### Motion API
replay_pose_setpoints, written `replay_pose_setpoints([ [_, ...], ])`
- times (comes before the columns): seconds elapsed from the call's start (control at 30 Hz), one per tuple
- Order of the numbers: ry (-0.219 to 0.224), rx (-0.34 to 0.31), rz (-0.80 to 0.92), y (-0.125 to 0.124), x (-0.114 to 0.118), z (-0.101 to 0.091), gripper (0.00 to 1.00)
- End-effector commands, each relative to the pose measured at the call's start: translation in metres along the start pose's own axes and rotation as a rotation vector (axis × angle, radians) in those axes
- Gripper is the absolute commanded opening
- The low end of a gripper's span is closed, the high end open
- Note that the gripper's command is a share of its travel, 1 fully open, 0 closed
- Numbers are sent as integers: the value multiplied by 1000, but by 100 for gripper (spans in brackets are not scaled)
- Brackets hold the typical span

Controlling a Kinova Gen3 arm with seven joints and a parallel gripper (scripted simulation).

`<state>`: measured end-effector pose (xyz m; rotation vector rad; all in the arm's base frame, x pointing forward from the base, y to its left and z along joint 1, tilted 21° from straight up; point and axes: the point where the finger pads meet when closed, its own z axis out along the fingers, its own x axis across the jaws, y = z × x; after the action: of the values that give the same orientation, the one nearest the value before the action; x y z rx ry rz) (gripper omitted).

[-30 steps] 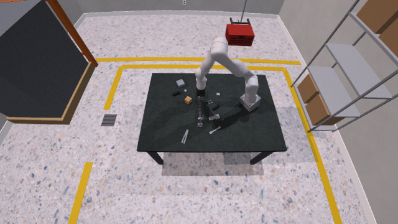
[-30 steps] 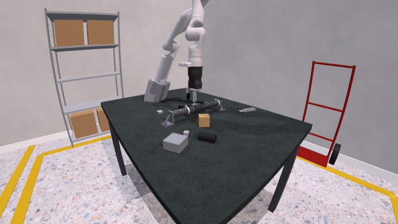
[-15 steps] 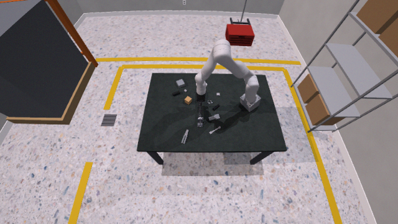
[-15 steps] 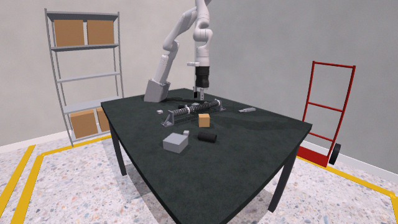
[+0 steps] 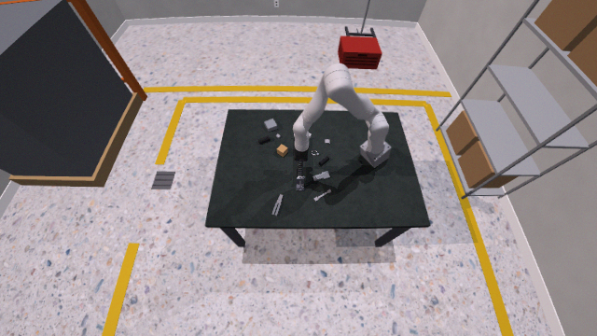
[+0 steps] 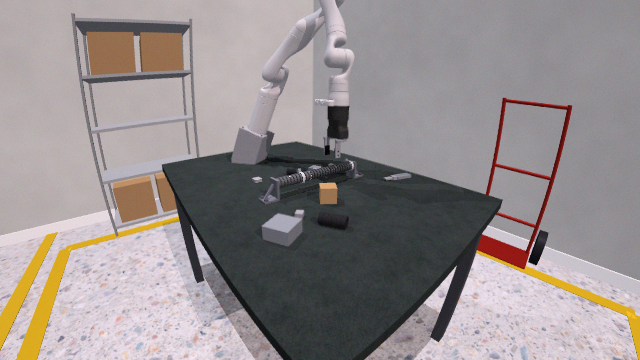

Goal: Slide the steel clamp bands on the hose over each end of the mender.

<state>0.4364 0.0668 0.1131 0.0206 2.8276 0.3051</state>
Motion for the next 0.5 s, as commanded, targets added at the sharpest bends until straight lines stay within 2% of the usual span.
replay_pose_setpoints([
  [0.0, 3, -4, -33, 31, 0, 0, 100],
  [0.47, 3, -4, -33, 70, 1, 0, 100],
])
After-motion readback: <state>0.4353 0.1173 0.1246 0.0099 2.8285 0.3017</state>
